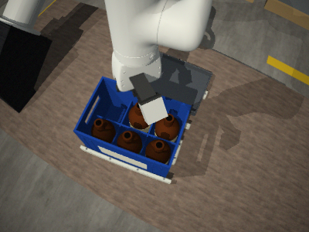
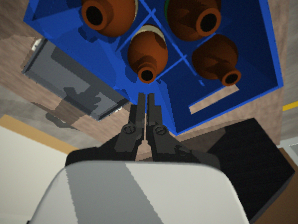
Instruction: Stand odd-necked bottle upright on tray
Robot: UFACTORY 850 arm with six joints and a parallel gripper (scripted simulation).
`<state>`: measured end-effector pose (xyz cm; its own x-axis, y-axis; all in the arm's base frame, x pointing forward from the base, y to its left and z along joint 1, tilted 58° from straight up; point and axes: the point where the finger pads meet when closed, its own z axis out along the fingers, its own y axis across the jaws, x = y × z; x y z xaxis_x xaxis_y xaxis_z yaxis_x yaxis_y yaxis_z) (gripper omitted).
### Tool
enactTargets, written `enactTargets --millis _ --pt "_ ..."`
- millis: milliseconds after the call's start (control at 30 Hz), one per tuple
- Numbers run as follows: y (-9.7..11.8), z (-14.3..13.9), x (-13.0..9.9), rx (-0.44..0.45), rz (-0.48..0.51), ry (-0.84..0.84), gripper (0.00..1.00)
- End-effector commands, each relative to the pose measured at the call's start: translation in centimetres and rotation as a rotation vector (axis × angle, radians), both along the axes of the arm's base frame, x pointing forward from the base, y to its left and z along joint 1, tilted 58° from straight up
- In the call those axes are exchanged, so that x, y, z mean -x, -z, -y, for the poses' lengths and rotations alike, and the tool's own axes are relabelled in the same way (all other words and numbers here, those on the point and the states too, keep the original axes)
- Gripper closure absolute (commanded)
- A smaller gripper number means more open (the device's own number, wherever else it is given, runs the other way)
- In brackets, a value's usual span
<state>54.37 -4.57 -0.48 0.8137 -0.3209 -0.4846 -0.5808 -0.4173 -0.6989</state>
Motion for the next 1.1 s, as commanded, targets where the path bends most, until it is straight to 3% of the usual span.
enactTargets --millis 0,633,700,767,1067 --pt "0.0 0.1 -0.1 0.001 0.001 0.001 1.00" --pt "0.0 0.1 -0.1 0.001 0.001 0.001 1.00" --pt "0.5 0.5 -1.1 0.000 0.002 0.002 1.00" --pt "1.7 1.5 -3.5 -0.001 0.003 0.003 1.00" --pt "4.8 3.5 -8.7 -0.001 0.003 0.002 1.00"
